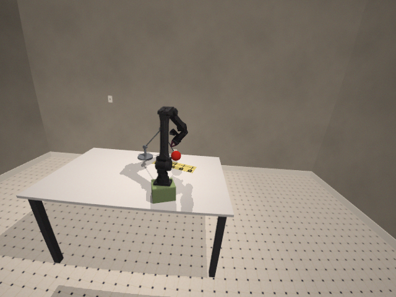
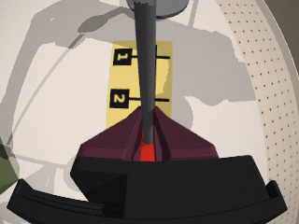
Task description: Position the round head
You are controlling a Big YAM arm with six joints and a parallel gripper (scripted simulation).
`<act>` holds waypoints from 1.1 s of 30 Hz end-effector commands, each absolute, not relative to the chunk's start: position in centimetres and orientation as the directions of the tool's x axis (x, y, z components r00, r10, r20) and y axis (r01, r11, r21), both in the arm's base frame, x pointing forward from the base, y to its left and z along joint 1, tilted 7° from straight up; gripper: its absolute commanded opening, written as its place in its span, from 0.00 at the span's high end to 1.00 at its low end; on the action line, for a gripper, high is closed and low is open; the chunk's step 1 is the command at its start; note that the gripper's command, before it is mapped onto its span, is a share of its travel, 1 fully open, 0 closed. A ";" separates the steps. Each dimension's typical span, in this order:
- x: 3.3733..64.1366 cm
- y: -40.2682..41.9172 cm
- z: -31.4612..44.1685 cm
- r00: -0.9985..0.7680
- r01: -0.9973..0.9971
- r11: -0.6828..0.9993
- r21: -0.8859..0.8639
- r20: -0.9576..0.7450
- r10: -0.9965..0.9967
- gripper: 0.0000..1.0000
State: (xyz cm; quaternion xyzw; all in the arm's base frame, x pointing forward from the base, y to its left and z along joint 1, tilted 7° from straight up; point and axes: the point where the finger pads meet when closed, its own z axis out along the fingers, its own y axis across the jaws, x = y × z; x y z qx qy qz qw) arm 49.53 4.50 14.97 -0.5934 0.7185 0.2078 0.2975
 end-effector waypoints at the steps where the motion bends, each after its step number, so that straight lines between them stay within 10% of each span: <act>1: 51.6 2.2 17.8 -0.121 -0.963 0.251 -0.101 -0.668 -0.734 1.00; 33: 52.0 2.5 19.0 -0.121 -0.963 0.251 -0.101 -0.668 -0.734 1.00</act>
